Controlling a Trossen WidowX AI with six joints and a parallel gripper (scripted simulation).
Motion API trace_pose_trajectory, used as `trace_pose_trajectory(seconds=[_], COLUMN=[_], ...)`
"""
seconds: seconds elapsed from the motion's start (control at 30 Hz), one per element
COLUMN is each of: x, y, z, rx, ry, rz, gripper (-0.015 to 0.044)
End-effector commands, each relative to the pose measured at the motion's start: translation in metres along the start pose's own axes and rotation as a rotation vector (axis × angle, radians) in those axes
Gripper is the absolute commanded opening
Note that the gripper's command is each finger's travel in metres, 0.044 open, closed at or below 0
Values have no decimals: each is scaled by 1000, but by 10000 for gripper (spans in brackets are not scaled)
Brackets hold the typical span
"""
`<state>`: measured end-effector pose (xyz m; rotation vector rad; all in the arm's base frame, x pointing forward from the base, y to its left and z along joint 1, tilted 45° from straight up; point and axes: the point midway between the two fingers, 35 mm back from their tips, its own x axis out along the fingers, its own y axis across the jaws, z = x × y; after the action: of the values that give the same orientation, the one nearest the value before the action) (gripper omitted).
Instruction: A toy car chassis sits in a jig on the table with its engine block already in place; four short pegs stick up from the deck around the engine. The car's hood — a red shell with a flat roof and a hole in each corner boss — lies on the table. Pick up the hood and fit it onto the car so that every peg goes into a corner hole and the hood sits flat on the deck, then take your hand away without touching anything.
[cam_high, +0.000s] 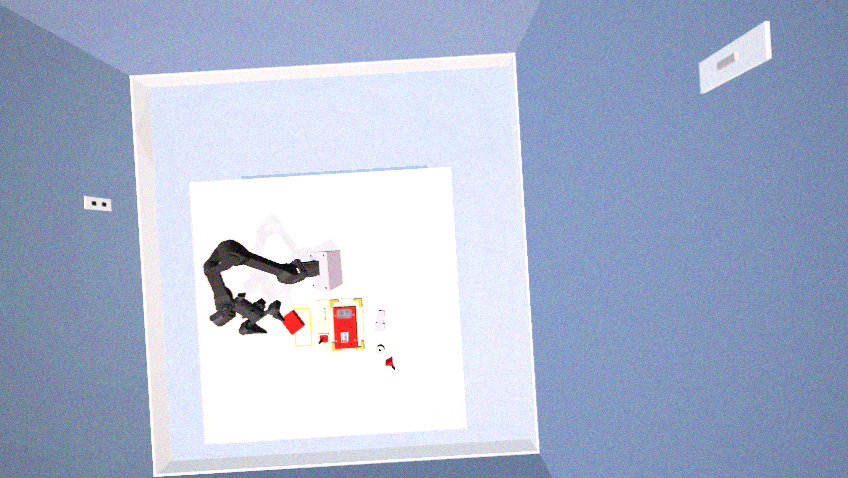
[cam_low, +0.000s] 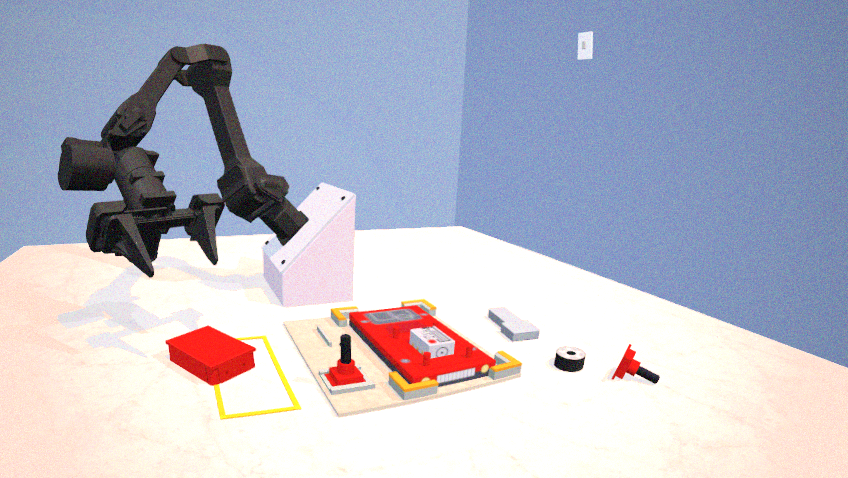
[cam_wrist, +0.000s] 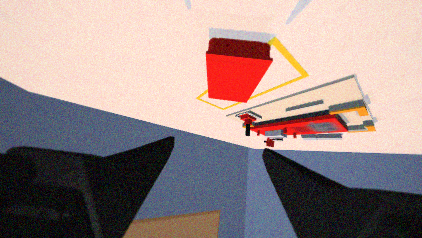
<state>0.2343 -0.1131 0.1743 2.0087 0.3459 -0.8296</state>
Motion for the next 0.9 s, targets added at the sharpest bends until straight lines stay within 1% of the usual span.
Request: trace_pose_trajectory(seconds=[0.0,0.3,0.5,0.57,0.7,0.87], x=[6,6,6,9,21,34], y=[-4,-4,-4,-5,-11,-18], z=[3,3,3,3,7,10], rx=[11,11,11,-50,-415,-917], ry=[-2,-2,-2,-20,-106,-176], rz=[-20,-20,-20,-38,-155,-346], gripper=[440,440,282,335,440,440])
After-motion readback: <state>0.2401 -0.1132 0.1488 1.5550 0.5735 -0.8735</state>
